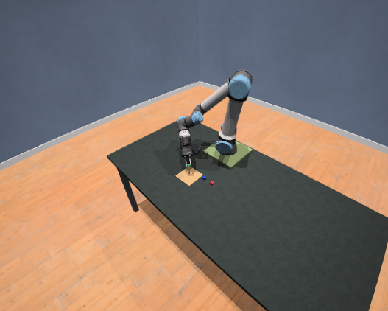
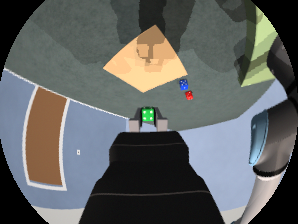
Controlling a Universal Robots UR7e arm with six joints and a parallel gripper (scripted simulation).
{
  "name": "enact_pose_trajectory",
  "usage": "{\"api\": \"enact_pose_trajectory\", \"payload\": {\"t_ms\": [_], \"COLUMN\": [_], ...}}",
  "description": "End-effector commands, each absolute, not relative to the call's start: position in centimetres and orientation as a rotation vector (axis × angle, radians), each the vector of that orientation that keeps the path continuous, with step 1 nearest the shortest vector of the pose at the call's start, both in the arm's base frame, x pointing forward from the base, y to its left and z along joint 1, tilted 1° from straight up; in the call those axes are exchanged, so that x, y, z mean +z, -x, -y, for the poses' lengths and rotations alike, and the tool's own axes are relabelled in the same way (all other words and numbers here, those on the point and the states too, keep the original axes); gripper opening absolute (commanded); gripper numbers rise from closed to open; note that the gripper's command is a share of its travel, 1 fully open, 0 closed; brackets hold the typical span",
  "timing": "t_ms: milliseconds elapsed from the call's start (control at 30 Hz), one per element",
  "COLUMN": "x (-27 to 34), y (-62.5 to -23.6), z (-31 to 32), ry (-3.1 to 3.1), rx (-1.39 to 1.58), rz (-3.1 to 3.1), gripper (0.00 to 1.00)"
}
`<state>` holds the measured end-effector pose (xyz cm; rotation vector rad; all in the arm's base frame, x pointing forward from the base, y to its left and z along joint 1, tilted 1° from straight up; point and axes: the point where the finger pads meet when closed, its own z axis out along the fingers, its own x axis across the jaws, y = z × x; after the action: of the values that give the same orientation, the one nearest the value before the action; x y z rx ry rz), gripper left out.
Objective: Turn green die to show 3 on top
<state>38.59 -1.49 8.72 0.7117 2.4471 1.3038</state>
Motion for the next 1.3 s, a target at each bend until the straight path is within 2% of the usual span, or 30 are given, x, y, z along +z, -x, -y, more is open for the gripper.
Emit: {"api": "enact_pose_trajectory", "payload": {"t_ms": [0,600,1267], "x": [8.6,8.3,2.5], "y": [-38.5,-38.5,-38.6], "z": [1.5,1.6,1.6], "ry": [-0.670,-0.665,-0.665], "rx": [1.406,1.436,1.436], "rz": [-2.391,-2.363,-2.363], "gripper": [0.40,0.40,0.40]}}
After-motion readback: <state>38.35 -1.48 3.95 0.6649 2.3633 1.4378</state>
